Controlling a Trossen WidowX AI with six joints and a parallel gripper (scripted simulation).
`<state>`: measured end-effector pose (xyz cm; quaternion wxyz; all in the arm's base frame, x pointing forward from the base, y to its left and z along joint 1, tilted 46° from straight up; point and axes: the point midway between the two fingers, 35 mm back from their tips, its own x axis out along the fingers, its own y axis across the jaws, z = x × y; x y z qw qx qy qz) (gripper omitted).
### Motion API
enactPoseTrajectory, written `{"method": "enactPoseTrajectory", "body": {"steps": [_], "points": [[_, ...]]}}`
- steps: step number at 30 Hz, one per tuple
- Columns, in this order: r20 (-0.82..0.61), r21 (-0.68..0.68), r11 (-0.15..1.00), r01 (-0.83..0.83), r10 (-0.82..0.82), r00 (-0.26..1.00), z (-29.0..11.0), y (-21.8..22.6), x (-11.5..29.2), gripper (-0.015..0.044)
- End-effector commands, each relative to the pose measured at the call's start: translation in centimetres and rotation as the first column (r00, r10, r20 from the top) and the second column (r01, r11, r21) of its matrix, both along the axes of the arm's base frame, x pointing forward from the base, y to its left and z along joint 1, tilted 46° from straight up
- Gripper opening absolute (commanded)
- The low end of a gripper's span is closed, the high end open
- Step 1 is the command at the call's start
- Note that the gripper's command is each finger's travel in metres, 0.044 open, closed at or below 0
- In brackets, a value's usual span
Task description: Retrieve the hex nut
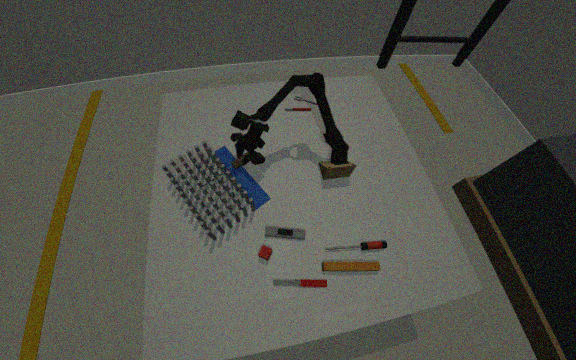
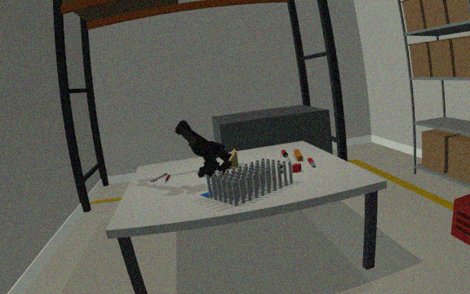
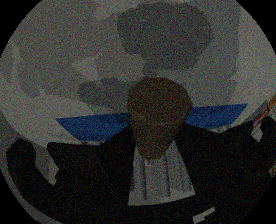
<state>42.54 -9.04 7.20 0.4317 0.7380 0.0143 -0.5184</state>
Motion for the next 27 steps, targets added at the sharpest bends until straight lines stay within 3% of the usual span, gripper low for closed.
{"method": "enactPoseTrajectory", "body": {"steps": [1,27], "points": [[0.006,0.003,1.000,-0.006,0.006,1.000,0.2,0.0,-0.2,0.0000],[0.005,0.003,1.000,-0.006,0.006,1.000,0.7,-0.4,-1.8,0.0000]]}}
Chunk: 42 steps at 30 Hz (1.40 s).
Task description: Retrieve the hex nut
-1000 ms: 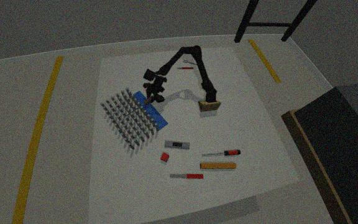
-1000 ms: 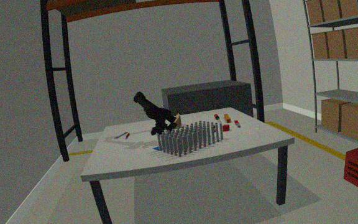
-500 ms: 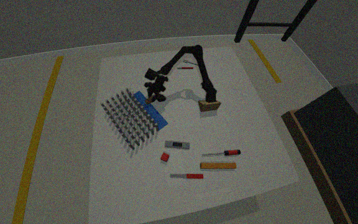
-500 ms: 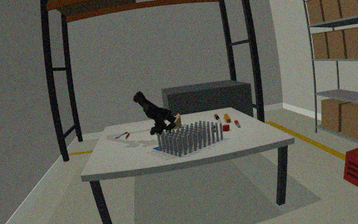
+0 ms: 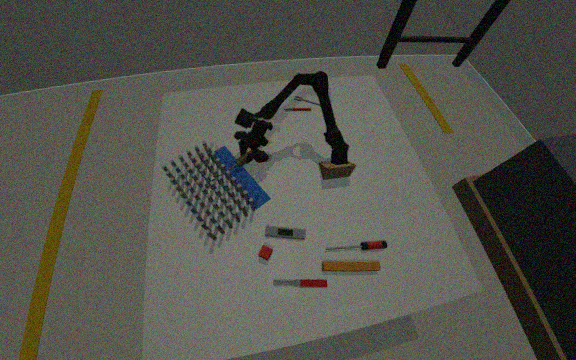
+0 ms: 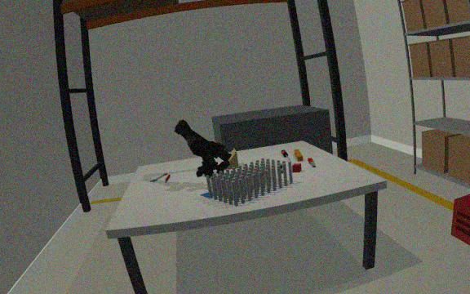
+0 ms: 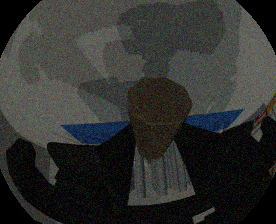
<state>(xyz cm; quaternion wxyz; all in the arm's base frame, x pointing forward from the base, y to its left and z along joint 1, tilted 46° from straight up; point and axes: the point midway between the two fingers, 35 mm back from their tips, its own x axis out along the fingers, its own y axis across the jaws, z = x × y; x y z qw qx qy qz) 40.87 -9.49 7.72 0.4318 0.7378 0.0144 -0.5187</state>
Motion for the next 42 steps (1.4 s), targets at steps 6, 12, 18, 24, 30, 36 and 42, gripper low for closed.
{"method": "enactPoseTrajectory", "body": {"steps": [6,12,18,24,30,36,42], "points": [[0.005,0.003,1.000,-0.006,0.006,1.000,0.3,0.0,-0.5,0.0000],[0.005,0.003,1.000,-0.006,0.006,1.000,0.4,-0.1,-0.8,0.0000],[0.005,0.003,1.000,-0.006,0.006,1.000,0.5,-0.3,-1.2,0.0000],[0.005,0.003,1.000,-0.007,0.007,1.000,0.7,-0.4,-1.6,0.0000],[0.004,0.003,1.000,-0.007,0.007,1.000,0.8,-0.5,-1.9,0.0000],[0.004,0.003,1.000,-0.007,0.007,1.000,0.9,-0.6,-2.3,0.0000],[0.004,0.002,1.000,-0.007,0.007,1.000,1.0,-0.7,-2.6,0.0000]]}}
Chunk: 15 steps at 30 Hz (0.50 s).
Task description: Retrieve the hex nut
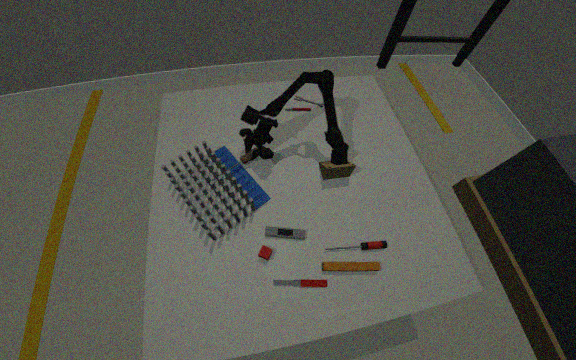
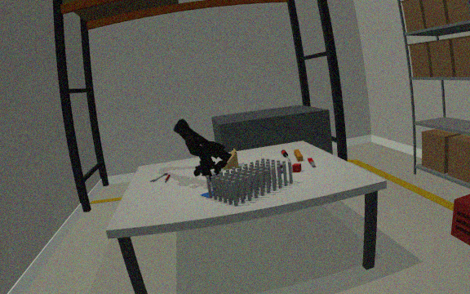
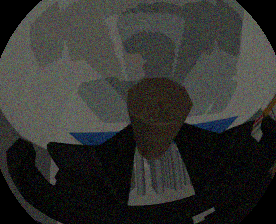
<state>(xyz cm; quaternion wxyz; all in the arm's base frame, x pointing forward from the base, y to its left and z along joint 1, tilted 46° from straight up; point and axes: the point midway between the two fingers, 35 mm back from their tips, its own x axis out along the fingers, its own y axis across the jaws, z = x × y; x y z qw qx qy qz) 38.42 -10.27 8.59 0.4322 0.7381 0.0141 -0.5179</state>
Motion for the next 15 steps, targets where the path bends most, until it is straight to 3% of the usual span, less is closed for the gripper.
{"method": "enactPoseTrajectory", "body": {"steps": [1,15], "points": [[0.002,0.003,1.000,-0.007,0.007,1.000,0.18,0.03,-0.23,0.0000],[0.002,0.003,1.000,-0.007,0.007,1.000,0.49,-0.26,-1.04,0.0000]]}}
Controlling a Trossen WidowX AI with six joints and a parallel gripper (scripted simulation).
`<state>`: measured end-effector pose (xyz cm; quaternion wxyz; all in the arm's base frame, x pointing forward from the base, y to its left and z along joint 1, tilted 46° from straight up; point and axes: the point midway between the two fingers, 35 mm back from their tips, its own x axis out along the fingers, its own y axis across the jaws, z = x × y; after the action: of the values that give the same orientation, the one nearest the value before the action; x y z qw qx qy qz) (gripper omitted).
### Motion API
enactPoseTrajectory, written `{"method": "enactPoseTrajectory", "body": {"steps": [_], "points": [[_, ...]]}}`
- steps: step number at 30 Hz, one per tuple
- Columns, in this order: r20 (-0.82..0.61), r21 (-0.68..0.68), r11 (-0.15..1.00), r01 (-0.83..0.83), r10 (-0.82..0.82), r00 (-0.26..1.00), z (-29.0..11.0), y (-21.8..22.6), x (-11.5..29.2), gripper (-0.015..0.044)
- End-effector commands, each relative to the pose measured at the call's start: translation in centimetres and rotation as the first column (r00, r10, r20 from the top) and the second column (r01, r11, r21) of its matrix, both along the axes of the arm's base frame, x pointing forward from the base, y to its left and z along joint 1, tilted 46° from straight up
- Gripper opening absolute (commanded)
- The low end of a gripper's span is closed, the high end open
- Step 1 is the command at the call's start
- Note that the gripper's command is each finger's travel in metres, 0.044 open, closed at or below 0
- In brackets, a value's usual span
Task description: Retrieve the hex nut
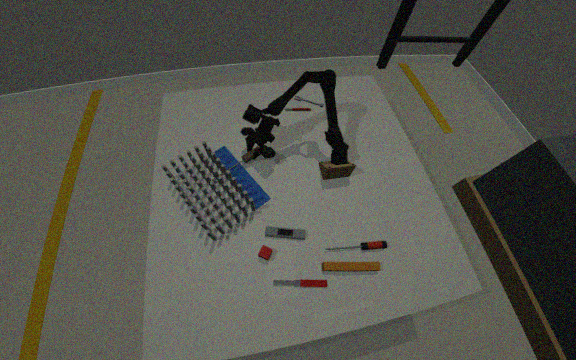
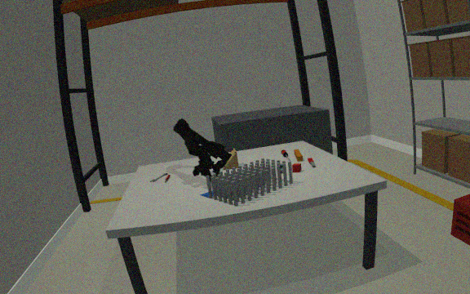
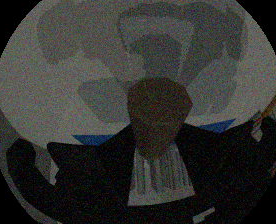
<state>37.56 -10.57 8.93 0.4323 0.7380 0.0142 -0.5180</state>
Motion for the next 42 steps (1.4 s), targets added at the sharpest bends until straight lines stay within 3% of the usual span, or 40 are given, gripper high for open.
{"method": "enactPoseTrajectory", "body": {"steps": [1,42], "points": [[0.002,0.003,1.000,-0.007,0.006,1.000,0.2,0.0,-0.2,0.0000],[0.001,0.003,1.000,-0.007,0.006,1.000,1.1,-0.8,-2.6,0.0000]]}}
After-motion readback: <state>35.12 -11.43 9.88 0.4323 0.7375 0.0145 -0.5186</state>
